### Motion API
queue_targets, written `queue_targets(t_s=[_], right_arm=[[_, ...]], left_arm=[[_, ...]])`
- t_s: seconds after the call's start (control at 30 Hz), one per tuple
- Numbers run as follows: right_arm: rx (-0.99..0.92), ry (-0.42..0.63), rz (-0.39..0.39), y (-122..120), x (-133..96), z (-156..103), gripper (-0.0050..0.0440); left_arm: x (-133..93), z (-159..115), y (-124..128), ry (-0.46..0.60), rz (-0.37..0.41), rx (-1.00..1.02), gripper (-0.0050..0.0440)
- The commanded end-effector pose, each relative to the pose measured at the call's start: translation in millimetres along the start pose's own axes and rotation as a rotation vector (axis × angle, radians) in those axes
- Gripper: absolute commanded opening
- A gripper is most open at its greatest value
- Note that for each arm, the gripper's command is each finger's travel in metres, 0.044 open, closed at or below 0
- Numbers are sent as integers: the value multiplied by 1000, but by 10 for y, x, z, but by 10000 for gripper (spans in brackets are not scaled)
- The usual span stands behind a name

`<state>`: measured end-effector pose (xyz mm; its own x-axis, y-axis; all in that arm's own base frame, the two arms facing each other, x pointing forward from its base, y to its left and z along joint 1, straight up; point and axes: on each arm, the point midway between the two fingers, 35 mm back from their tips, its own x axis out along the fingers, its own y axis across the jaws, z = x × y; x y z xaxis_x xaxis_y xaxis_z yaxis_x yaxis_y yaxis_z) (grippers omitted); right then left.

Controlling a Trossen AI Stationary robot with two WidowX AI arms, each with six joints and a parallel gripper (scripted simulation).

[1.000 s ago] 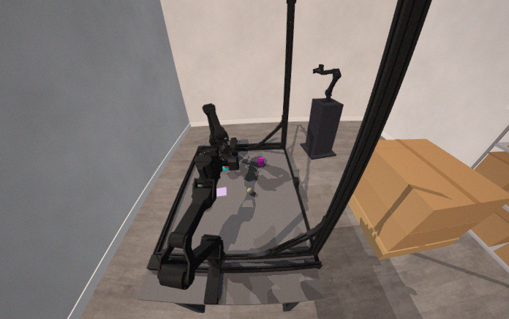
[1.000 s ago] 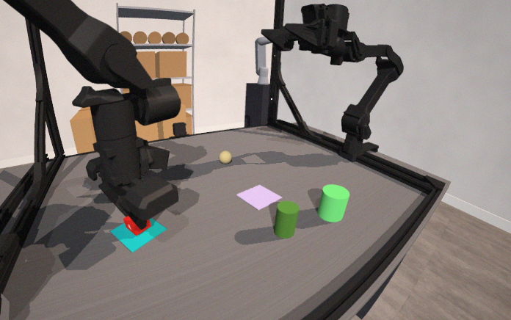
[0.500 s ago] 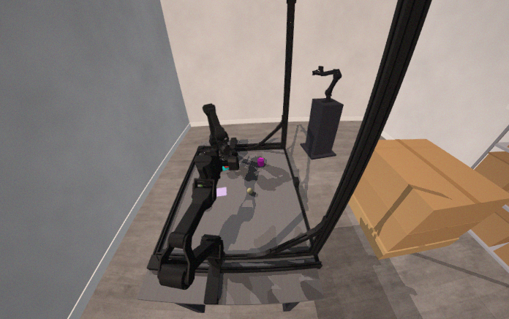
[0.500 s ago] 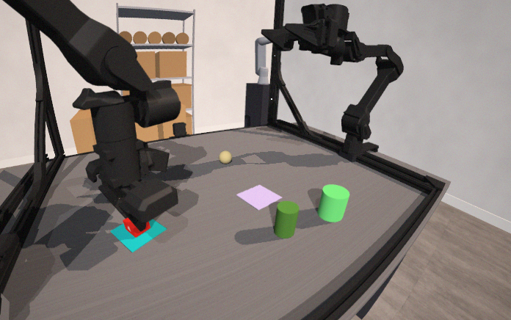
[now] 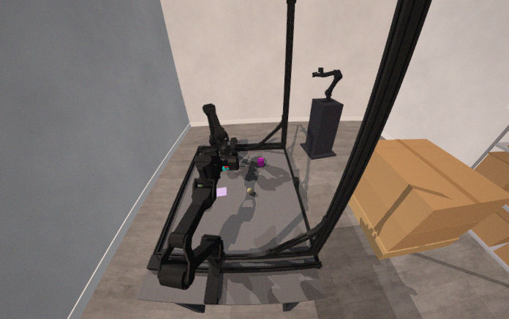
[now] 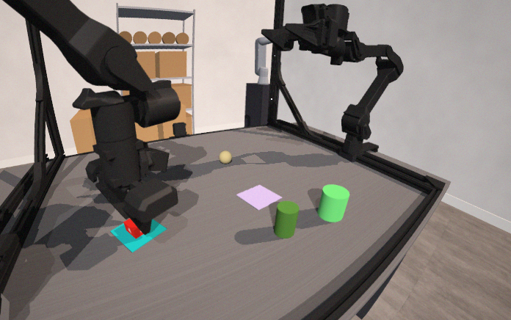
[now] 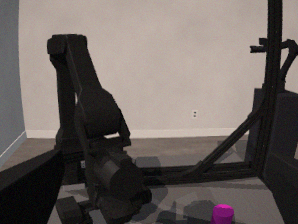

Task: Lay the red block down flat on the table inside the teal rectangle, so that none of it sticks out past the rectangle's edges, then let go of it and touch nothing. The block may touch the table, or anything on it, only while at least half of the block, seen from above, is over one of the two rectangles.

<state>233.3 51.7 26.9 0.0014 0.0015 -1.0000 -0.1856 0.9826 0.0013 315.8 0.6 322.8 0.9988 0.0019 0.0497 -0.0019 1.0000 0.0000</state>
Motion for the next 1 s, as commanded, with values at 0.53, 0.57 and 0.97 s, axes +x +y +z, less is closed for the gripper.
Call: queue_targets(t_s=[0.53,0.57,0.97], right_arm=[[-2,2,-1,-3,-340,-1,440],[-2,2,-1,-3,-340,-1,440],[53,-433,-6,-179,-745,494,440]], left_arm=[[-1,1,-6,0,-2,0,440],[-1,1,-6,0,-2,0,440],[-1,1,-6,0,-2,0,440]])
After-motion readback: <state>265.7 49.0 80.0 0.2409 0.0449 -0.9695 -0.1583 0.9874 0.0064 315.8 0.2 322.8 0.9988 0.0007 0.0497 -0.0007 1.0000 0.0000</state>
